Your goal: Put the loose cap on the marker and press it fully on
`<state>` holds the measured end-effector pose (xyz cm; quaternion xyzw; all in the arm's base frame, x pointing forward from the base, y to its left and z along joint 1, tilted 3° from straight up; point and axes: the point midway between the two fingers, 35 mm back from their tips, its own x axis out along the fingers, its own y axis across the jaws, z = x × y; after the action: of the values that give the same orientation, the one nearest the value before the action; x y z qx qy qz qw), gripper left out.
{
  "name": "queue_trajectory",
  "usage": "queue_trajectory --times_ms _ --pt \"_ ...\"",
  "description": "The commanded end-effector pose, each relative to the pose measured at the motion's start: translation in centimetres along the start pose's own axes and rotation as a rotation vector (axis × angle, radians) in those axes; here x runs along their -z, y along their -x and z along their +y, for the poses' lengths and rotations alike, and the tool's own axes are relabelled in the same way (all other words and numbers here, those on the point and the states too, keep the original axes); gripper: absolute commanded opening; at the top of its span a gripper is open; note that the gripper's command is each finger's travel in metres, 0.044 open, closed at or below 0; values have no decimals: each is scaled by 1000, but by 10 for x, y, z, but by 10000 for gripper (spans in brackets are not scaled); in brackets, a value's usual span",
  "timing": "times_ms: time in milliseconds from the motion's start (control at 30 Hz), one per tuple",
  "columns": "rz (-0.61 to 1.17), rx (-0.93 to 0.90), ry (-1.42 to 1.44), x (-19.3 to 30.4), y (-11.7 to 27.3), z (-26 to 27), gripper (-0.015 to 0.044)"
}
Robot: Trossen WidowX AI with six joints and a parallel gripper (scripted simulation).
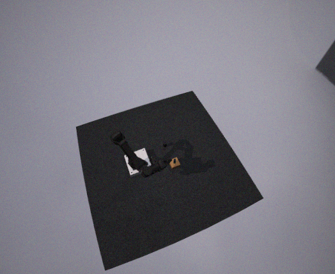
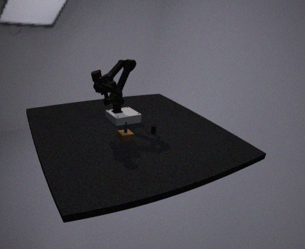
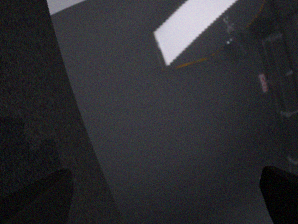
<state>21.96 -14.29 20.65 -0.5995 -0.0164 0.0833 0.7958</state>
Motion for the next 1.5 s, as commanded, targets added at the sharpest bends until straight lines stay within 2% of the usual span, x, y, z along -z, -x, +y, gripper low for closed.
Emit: queue_trajectory --times_ms 0,67,167,400,667,900,1100,1200,1467 --pt "1 -2 7 0 -1 0 374" --pt "3 -18 38 0 -13 -2 321" --pt "-8 -98 -90 -1 -40 4 250" --pt "-4 -378 -340 -25 -102 35 250" --pt "80 -809 -449 -91 -150 95 250" --pt "238 -1160 -345 -156 -152 141 250" --pt "394 -1416 -59 -202 -131 170 250" --pt "428 -1460 27 -211 -126 174 250" --pt "428 -1459 27 -208 -128 184 250"
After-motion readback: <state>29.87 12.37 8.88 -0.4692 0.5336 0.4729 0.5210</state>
